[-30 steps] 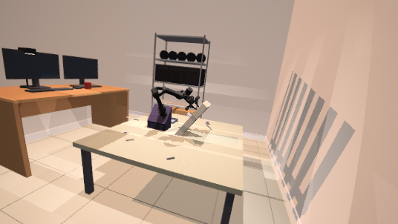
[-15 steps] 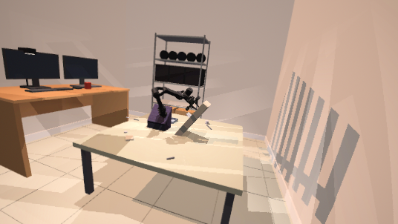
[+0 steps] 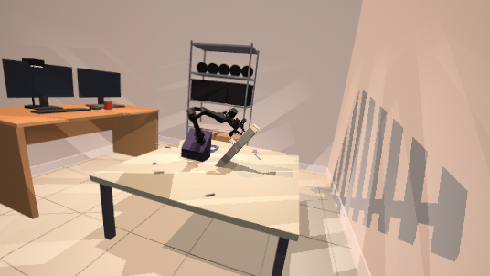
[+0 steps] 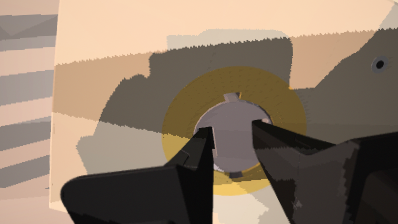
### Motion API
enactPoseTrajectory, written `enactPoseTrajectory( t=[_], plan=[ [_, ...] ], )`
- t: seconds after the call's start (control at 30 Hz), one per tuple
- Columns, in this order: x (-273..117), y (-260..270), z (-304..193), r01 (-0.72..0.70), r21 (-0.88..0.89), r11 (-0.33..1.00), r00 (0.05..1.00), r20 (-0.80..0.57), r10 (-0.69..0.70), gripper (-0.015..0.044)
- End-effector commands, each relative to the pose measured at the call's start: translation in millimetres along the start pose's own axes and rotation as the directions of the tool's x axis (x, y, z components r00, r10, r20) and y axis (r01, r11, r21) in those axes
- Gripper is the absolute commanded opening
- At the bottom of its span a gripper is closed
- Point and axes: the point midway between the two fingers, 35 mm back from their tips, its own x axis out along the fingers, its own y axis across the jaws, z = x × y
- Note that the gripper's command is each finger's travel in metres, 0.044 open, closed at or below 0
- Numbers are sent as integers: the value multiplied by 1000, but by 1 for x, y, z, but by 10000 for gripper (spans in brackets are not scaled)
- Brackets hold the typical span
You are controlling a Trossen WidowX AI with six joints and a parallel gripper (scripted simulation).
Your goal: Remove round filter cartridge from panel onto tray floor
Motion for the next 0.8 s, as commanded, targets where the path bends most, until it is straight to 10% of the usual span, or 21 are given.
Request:
enactPoseTrajectory(
  t=[0.0, 0.77],
  plan=[
    [0, 0, 0, 0, 0, 1000, 1000, 0, 0, 103],
    [7, -1, -1, -2, -362, 932, 1000, -11, -2, 0]
  ],
)
